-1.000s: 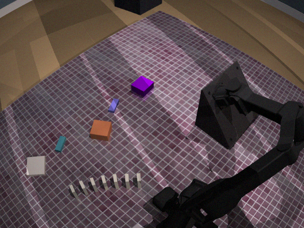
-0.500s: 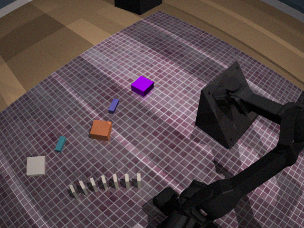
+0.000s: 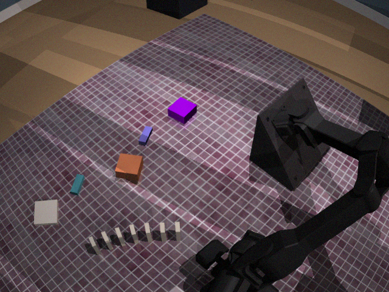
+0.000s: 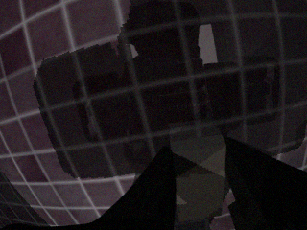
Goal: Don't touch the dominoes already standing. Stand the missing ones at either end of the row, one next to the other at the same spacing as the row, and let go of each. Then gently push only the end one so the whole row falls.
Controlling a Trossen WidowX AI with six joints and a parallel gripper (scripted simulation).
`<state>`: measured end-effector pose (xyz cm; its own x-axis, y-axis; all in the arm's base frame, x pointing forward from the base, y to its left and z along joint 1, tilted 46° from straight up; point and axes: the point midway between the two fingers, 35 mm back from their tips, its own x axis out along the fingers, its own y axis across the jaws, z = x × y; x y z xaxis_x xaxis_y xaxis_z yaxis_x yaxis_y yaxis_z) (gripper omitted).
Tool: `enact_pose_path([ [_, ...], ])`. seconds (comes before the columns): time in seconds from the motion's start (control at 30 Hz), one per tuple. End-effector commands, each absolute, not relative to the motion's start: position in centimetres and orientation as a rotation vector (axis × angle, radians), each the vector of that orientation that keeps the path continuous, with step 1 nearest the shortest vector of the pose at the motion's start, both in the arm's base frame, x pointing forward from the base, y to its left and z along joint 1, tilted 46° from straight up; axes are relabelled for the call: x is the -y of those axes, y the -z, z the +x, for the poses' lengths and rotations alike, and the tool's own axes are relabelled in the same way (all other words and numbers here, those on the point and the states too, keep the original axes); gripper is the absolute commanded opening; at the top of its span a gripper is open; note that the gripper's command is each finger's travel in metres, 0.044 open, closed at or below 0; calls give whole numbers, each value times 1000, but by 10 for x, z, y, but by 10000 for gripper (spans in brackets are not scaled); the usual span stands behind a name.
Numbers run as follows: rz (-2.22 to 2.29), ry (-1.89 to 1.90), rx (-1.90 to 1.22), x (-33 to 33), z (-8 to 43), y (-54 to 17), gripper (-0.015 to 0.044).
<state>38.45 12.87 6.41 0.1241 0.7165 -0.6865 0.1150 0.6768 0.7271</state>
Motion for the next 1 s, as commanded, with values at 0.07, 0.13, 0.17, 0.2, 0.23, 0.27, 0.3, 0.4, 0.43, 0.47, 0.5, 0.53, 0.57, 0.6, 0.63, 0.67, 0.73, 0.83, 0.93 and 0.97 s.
enact_pose_path([
  [0.07, 750, -496, -1403, -96, 380, -95, 107],
  [0.13, 749, -495, -1404, -78, 378, -113, 107],
  [0.17, 749, -495, -1404, -69, 377, -122, 107],
  [0.2, 749, -494, -1404, -60, 375, -131, 107],
  [0.23, 748, -494, -1404, -52, 374, -139, 107],
  [0.27, 748, -493, -1405, -44, 373, -147, 107],
  [0.3, 748, -493, -1405, -35, 372, -156, 107],
  [0.4, 747, -492, -1406, -18, 369, -173, 107],
  [0.43, 747, -492, -1406, -16, 369, -175, 107],
  [0.47, 747, -492, -1406, -16, 369, -175, 107],
  [0.5, 747, -492, -1406, -16, 369, -175, 107],
  [0.53, 747, -492, -1406, -16, 369, -175, 107],
  [0.57, 747, -492, -1406, -16, 369, -175, 107],
  [0.6, 747, -492, -1406, -16, 369, -175, 107],
  [0.63, 747, -492, -1406, -16, 369, -175, 107],
  [0.67, 747, -492, -1406, -16, 369, -175, 107],
  [0.73, 757, -484, -1410, -16, 370, -176, 107],
  [0.83, 895, -364, -1464, -21, 385, -185, 107],
  [0.93, 1080, -196, -1526, -28, 403, -197, 107],
  [0.97, 1142, -138, -1544, -31, 408, -200, 107],
])
